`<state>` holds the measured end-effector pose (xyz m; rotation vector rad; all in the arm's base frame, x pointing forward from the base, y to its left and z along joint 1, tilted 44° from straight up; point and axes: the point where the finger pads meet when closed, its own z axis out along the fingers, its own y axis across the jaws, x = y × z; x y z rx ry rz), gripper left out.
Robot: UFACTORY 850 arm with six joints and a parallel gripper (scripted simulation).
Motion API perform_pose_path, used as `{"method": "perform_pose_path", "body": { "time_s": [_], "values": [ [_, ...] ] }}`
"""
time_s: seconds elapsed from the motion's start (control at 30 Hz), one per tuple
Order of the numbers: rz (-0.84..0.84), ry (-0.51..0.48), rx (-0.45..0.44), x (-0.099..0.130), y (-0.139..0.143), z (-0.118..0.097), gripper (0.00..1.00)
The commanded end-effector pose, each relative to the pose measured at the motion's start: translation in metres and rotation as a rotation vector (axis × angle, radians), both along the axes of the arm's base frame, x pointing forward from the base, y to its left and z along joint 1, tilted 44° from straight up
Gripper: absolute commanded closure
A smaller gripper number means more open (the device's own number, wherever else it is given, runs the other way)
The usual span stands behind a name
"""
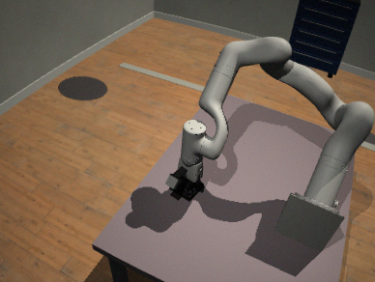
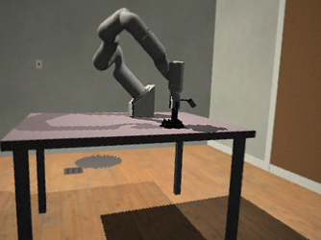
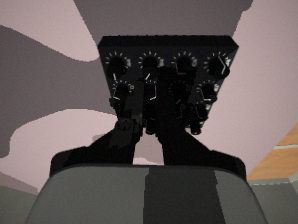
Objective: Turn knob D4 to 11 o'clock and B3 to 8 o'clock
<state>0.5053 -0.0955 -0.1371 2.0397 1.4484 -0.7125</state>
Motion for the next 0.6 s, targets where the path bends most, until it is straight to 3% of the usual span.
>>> {"method": "perform_pose_path", "body": {
  "time_s": [0.0,0.57],
  "values": [
    [0.001,-0.001,0.0,0.0008,0.0005,0.0004,0.92],
    [0.026,0.023,0.004,0.0008,0.0005,0.0004,0.92]
  ]
}}
